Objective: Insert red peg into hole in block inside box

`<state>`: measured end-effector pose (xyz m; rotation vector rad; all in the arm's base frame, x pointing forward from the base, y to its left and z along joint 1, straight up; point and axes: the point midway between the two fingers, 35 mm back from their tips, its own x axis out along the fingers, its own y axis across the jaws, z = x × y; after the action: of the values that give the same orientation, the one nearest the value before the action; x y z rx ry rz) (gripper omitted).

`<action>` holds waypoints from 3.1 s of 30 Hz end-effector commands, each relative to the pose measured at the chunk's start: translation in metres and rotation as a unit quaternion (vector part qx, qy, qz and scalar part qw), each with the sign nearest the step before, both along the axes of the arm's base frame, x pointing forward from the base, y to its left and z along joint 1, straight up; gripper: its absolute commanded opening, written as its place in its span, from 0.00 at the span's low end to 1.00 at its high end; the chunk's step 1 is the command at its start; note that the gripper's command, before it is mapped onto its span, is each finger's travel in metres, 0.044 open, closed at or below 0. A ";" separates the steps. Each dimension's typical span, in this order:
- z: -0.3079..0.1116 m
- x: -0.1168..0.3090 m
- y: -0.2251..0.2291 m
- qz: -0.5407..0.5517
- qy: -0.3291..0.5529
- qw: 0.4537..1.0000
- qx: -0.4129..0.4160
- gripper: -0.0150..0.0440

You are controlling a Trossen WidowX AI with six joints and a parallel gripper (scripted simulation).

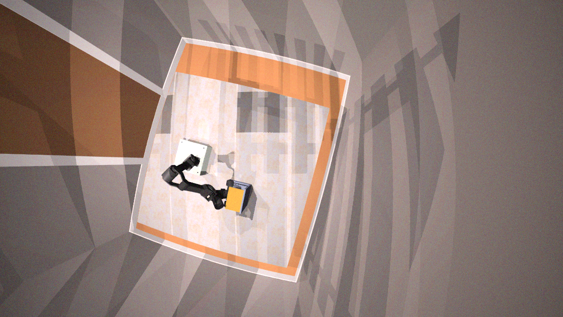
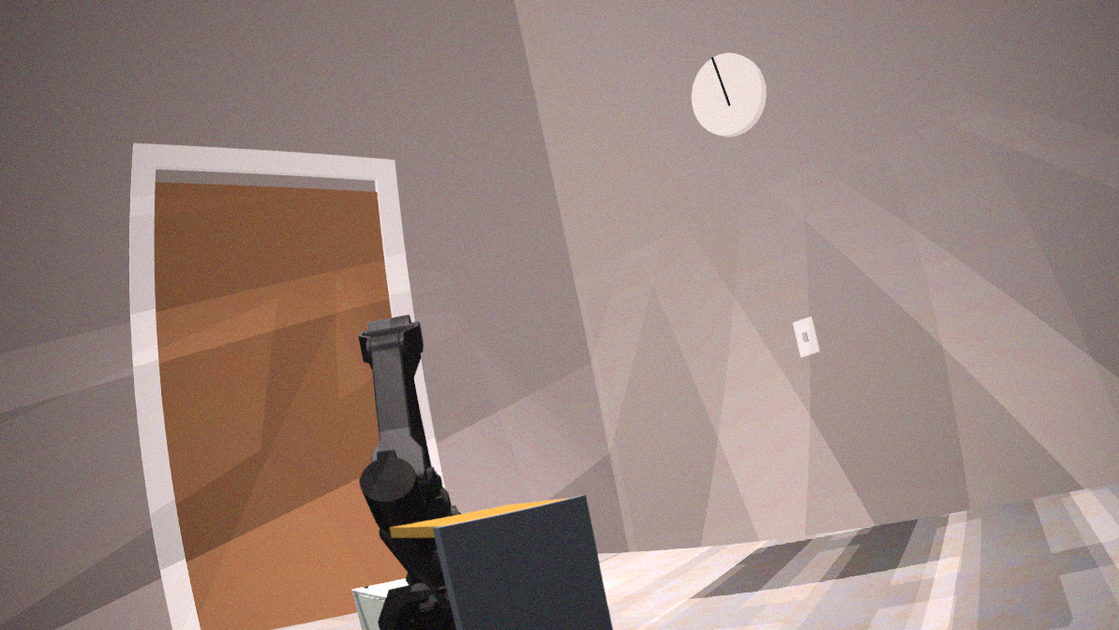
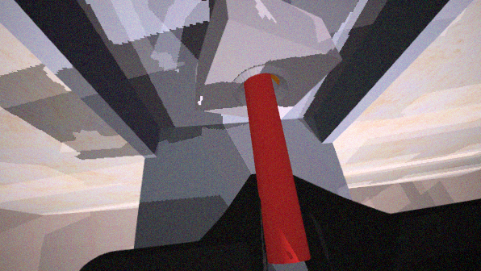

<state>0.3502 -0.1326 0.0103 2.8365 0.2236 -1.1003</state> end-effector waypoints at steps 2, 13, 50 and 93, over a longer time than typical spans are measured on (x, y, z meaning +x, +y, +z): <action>-0.010 -0.003 0.001 -0.002 0.011 1.000 0.005 0.25; -0.012 -0.003 0.001 -0.002 0.011 1.000 0.005 0.25; -0.018 -0.002 0.001 -0.002 0.011 1.000 0.005 0.25; 0.012 -0.082 -0.013 -0.001 0.017 1.000 0.004 1.00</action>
<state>0.2709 -0.1439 0.0147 2.8309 0.2251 -1.1596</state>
